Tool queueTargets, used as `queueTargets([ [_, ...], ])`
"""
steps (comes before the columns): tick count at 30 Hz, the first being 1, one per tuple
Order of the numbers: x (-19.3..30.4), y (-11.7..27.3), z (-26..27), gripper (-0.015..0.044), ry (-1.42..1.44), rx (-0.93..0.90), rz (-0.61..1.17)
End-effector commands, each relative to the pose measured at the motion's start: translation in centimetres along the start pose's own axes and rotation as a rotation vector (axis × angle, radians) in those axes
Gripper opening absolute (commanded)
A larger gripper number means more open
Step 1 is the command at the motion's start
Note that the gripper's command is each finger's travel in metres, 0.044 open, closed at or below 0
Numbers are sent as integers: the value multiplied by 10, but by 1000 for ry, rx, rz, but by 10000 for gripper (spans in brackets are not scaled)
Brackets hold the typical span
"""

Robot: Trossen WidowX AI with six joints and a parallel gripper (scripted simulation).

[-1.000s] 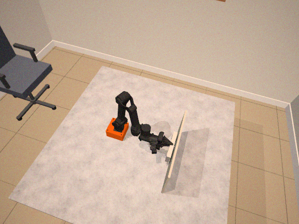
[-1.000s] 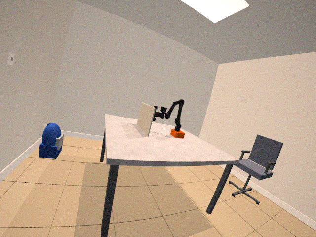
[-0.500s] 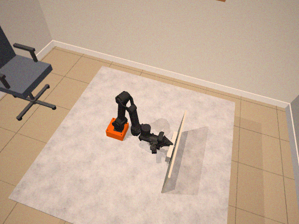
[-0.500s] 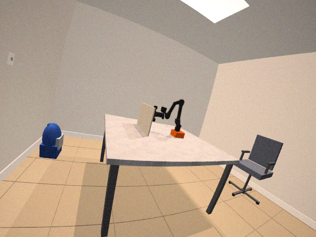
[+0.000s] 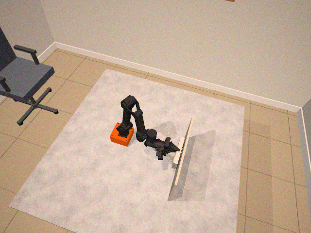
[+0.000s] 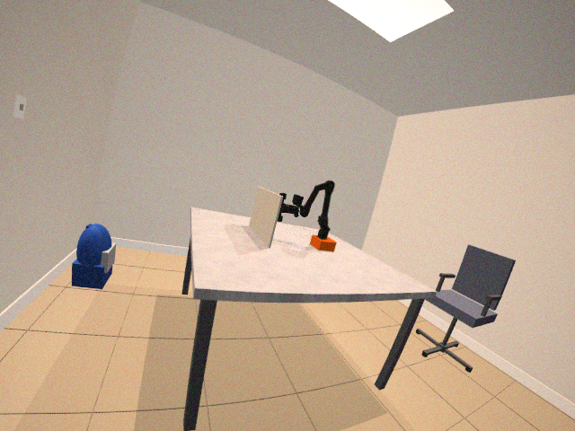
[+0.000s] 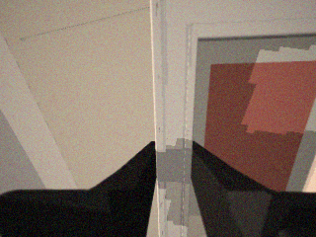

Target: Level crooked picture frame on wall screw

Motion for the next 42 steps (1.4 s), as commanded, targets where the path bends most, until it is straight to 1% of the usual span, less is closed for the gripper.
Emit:
queueTargets([
  [1, 0, 0, 0, 0, 3, -7, -2],
  [22, 0, 0, -1, 0, 6, -2, 0],
  [28, 0, 0, -2, 0, 84, -1, 0],
  [42, 0, 0, -2, 0, 147, -1, -1],
])
Point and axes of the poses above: the point midway between the two fingers, 35 mm back from their tips, its own y axis back along the fingers, its own z axis across the jaws, x = y × z, the point moved 9 cm from there along y, back along the fingers, and after that the axes turned 13 degrees about -y, right-handed, at the moved point
